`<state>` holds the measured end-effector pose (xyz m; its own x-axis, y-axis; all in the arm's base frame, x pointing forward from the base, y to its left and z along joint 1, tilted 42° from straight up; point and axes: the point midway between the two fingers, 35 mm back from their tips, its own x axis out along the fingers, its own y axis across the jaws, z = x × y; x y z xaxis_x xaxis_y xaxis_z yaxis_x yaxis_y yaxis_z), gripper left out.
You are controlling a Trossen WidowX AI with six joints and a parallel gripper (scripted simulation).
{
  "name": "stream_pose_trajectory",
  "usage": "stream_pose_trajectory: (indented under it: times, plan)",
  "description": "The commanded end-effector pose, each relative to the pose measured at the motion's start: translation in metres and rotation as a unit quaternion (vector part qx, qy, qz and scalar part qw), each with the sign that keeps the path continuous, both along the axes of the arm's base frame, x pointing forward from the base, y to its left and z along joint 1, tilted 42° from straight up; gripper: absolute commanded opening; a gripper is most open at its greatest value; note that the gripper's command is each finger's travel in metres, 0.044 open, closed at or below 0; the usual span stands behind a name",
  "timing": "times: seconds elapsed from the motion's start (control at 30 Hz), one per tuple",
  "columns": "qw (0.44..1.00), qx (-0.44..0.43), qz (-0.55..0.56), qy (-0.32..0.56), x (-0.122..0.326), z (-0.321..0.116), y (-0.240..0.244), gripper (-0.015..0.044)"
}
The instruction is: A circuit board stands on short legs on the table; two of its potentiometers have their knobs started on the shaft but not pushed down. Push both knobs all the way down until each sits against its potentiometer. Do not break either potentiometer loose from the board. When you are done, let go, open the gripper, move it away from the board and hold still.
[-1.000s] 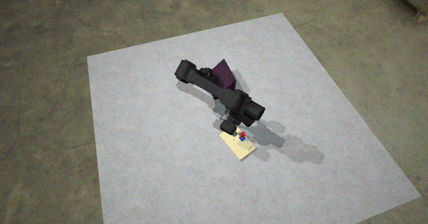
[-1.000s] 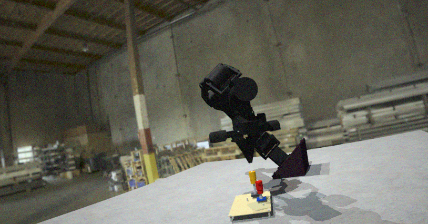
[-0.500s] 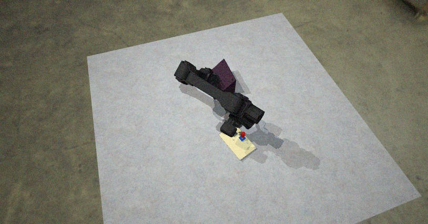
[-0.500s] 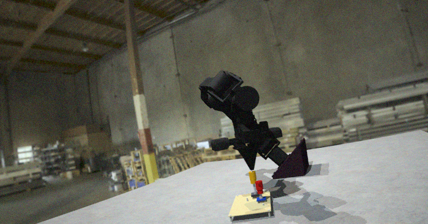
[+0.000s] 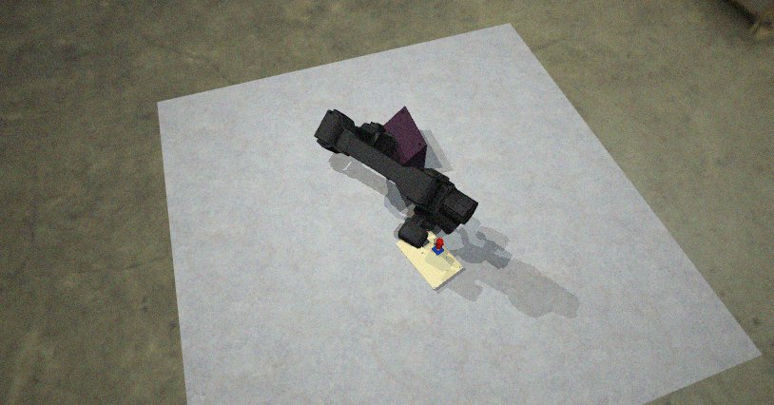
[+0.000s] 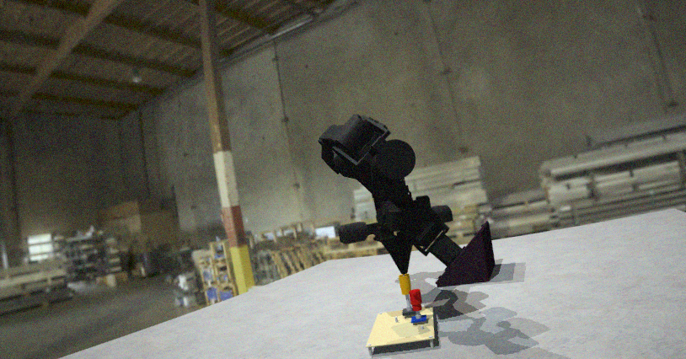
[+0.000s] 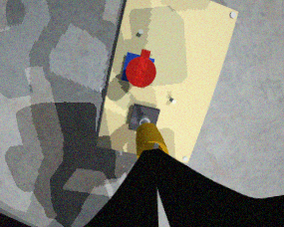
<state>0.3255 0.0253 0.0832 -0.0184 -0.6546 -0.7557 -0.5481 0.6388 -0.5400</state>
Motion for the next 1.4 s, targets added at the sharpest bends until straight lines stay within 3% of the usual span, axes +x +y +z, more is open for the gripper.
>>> stream_pose_trajectory:
  times: [0.0,1.37]
  plan:
    - [1.0,-0.001,0.002,-0.001,-0.0004,0.0002,-0.0015,0.0]
    - [1.0,-0.001,0.002,-0.001,-0.0005,-0.0072,-0.008,0.0]
